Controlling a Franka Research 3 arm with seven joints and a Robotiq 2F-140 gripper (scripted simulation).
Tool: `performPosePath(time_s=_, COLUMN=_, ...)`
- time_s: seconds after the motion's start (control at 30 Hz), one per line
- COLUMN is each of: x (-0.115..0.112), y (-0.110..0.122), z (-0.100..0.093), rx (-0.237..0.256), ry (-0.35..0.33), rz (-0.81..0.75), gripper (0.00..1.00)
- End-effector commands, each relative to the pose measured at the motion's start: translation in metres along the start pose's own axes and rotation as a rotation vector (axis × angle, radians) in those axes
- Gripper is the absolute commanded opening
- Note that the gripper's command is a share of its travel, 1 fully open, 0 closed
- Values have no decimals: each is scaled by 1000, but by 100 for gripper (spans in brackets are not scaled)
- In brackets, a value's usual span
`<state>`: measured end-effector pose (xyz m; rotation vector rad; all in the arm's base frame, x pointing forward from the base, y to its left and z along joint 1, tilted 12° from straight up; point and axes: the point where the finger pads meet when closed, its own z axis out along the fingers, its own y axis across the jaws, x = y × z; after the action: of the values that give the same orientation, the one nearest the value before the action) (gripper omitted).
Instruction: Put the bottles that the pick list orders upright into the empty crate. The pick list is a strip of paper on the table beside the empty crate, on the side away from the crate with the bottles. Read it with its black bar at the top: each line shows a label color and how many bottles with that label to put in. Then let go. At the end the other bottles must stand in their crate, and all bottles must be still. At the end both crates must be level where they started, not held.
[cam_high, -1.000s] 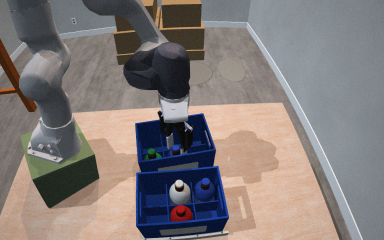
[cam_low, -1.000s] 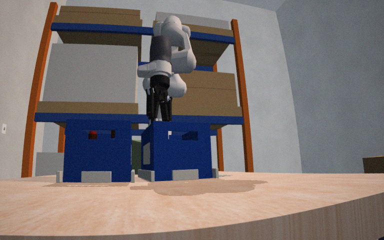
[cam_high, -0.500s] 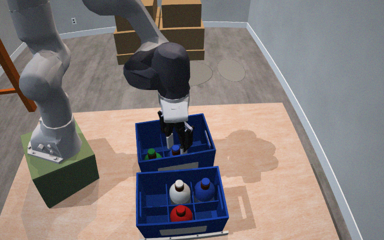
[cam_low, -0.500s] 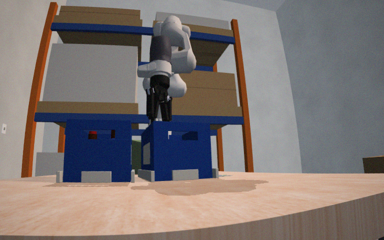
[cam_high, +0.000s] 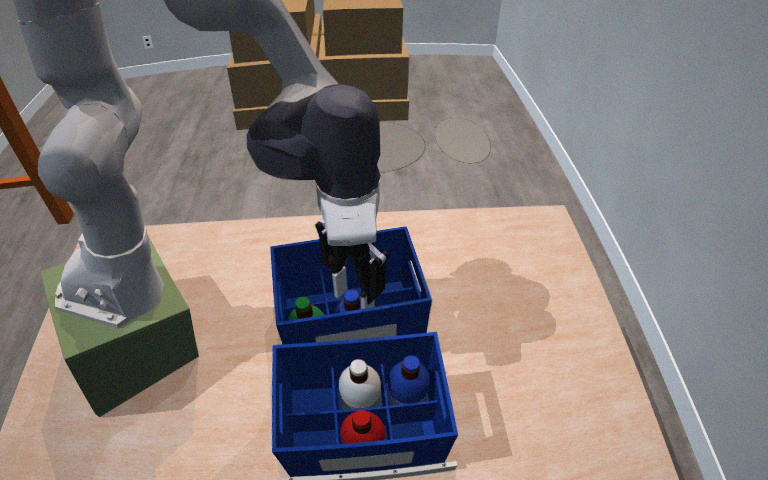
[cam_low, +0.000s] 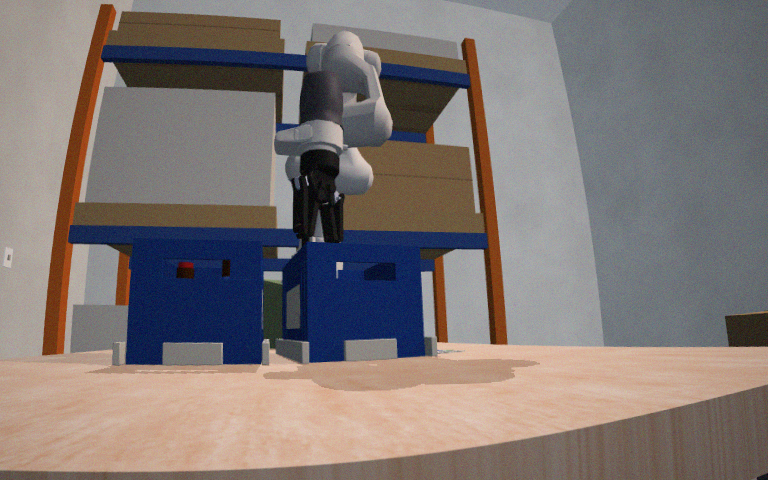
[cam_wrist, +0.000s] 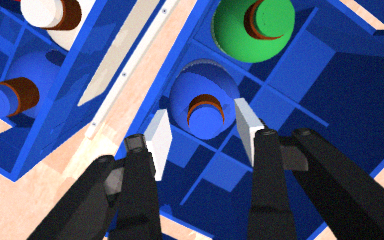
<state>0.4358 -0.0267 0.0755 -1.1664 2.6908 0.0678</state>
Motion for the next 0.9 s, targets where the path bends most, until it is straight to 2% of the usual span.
performPosePath(time_s=0.0, x=-1, y=-1, z=-2, rx=1, ry=-2, rz=-2, gripper=38)
performPosePath(time_s=0.1, x=-1, y=-1, z=-5, rx=1, ry=-2, rz=-2, gripper=38)
performPosePath(time_s=0.87, x=-1, y=-1, z=-61, rx=1, ry=-2, rz=-2, gripper=38)
